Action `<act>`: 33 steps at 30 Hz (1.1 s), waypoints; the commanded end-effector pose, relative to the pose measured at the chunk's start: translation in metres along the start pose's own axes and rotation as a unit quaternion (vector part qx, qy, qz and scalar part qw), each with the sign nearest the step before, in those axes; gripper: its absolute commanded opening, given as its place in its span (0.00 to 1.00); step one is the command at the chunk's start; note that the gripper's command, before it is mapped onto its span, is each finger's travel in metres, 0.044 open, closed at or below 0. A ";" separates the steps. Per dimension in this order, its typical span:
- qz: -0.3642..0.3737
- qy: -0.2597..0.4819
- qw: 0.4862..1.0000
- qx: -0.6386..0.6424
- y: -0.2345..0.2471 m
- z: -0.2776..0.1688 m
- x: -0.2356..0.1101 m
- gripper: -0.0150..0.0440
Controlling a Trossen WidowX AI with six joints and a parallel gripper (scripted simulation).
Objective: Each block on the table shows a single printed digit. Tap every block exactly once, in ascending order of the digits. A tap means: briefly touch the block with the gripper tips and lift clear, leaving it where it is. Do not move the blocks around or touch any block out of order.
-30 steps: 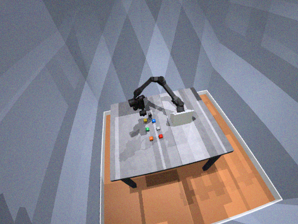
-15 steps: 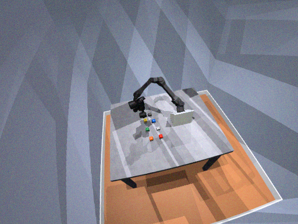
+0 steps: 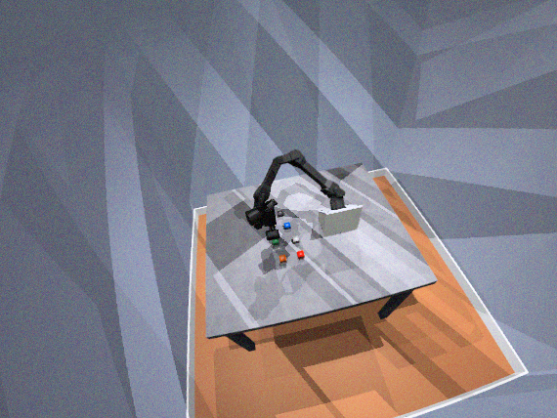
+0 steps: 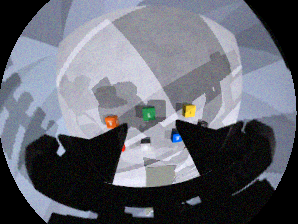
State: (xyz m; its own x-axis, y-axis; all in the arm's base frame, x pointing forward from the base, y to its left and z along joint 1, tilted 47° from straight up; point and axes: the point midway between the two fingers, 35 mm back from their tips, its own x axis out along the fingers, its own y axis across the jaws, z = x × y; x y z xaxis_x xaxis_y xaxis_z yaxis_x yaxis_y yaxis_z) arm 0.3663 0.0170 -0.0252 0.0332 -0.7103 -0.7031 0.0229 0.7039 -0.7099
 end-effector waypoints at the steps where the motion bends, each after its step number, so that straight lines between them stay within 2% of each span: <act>1: -0.009 0.017 1.000 -0.006 -0.004 -0.010 0.045 0.62; 8: -0.009 0.017 1.000 -0.006 -0.004 -0.010 0.045 0.31; 9: -0.009 0.017 1.000 -0.006 -0.004 -0.010 0.045 0.29; 18: -0.009 0.017 1.000 -0.006 -0.004 -0.010 0.046 0.29; 33: -0.009 0.017 1.000 -0.006 -0.004 -0.011 0.069 0.29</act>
State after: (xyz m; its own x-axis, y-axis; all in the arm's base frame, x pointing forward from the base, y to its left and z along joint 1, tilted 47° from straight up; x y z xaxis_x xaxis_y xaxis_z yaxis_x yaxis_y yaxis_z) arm 0.3598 -0.0317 -0.0662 0.0040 -0.7191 -0.6949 0.0220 0.6948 -0.7189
